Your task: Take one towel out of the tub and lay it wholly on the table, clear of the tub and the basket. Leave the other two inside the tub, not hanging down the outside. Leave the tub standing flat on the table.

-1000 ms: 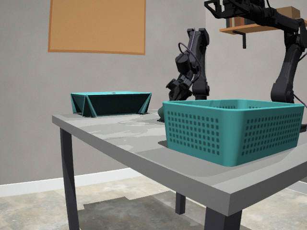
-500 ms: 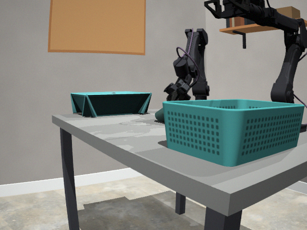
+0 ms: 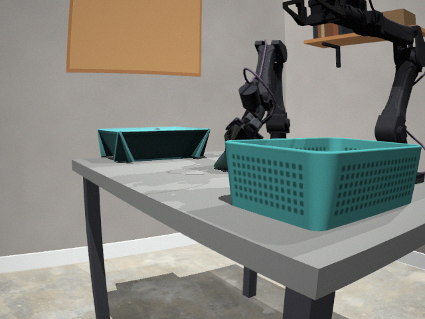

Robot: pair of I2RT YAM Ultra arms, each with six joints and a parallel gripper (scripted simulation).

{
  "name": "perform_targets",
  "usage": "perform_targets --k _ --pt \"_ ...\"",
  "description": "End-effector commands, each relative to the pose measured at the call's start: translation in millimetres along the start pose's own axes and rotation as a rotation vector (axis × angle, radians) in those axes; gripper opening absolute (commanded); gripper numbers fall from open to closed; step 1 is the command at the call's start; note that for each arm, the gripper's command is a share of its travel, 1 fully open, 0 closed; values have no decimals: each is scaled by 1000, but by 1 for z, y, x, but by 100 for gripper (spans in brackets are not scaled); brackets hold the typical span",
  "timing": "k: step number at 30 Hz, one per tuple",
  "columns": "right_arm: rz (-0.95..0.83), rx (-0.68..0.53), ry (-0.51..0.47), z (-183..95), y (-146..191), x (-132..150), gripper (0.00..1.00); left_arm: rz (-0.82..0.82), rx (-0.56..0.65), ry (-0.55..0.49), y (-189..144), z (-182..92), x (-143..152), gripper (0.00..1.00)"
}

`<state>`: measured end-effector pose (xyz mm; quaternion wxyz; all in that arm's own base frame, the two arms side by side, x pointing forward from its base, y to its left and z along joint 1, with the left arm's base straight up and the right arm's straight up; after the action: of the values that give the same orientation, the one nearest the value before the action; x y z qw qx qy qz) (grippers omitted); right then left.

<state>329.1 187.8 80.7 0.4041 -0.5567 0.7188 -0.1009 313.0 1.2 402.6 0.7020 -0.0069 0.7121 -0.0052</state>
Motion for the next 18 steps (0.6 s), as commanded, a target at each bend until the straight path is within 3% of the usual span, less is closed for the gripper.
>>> perform_targets --k 1,10,18 --pt "5 19 -19 -2 -7 -5 46 0 2 -14 0 -1 -5 100" --pt "5 19 -19 -2 -7 -5 46 0 2 -14 0 -1 -5 100" --pt "9 37 -38 -17 -27 -19 46 0 2 -14 0 -1 -5 100"
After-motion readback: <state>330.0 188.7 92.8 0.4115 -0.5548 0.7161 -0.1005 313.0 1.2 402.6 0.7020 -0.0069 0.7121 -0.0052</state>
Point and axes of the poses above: on each arm, the point where the finger pads meet when closed, its own z axis out along the fingers, its own y axis across the jaws, x = y × z, the point moved 7 cm from there along -z, back along the fingers, and after that the axes turned 1 degree about -z, right-handed, at the moved point
